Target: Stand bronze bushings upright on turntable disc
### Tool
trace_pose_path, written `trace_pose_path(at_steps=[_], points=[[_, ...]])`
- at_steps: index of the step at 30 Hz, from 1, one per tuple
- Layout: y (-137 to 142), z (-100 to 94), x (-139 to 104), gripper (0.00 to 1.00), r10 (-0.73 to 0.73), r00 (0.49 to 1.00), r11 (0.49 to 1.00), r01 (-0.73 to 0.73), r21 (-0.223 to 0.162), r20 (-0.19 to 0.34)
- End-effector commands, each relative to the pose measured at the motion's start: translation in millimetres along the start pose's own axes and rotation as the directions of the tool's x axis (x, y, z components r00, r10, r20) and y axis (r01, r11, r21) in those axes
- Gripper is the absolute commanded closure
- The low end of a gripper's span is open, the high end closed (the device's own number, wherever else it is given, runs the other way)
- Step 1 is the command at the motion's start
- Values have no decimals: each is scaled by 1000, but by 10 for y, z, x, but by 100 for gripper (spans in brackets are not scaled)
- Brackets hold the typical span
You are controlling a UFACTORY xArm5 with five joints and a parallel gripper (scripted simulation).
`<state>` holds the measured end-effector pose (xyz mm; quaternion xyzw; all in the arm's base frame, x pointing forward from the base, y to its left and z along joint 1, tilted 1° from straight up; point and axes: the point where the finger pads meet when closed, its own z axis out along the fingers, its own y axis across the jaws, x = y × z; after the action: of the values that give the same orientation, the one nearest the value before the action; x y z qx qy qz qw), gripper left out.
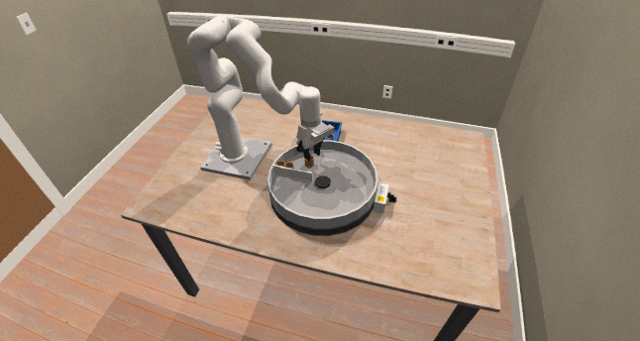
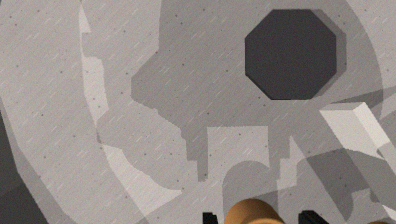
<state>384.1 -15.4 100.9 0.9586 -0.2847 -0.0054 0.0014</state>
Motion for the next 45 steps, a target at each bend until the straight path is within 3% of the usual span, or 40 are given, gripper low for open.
trace_pose_path(at_steps=[1, 17, 18, 21, 26, 28, 45], points=[[-2, -202, 7, 51, 0, 1000, 1000, 0, 1, -2], [-1, -257, 7, 51, 0, 1000, 1000, 0, 1, -2], [-1, -261, 7, 0, 0, 1000, 1000, 0, 1, -2], [0, -410, 7, 0, 0, 1000, 1000, 0, 1, -2], [5, -1001, 7, 0, 0, 1000, 1000, 0, 1, -2], [7, -1136, 8, 0, 0, 1000, 1000, 0, 1, -2], [7, -1163, 7, 0, 0, 1000, 1000, 0, 1, -2]])
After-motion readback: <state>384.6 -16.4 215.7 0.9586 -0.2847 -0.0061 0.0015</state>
